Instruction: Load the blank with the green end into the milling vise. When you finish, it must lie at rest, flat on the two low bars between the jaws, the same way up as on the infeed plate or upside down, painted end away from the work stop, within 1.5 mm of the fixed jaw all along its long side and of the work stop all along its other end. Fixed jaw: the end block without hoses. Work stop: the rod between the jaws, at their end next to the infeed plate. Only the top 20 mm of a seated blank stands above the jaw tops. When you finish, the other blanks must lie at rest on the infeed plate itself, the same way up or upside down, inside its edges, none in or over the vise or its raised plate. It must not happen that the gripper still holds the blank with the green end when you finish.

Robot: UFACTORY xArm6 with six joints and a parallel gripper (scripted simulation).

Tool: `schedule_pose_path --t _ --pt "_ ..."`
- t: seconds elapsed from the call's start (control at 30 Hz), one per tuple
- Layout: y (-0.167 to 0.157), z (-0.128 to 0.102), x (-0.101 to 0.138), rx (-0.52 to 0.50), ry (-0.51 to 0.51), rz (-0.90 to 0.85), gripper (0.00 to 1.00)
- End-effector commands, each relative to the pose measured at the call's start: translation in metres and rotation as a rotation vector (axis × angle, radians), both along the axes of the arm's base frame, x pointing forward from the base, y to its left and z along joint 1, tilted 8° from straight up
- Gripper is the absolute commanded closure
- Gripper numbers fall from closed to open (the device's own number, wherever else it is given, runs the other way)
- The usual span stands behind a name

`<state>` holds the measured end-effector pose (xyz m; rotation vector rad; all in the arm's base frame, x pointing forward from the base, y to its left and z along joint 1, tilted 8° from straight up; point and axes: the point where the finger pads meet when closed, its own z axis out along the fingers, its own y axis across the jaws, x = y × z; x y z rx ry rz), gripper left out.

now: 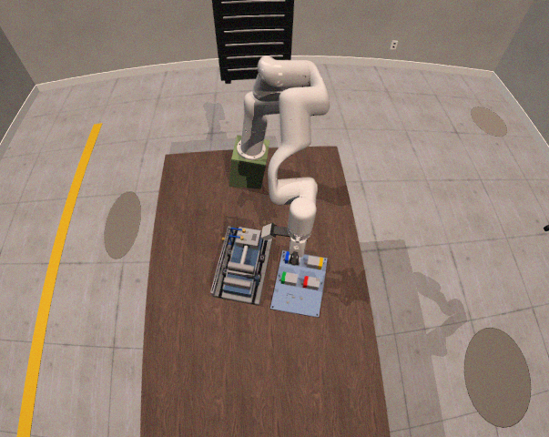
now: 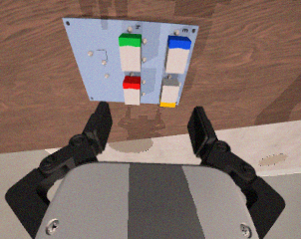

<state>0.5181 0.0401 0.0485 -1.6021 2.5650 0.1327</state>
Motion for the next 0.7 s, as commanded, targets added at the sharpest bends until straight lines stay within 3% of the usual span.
schedule_pose_path --t 0.0,0.67 --pt "-0.0002 0.0054 0.0017 0.000 -0.004 0.000 0.00" --pt "-0.0006 0.0106 0.0014 0.000 -0.004 0.000 0.00"
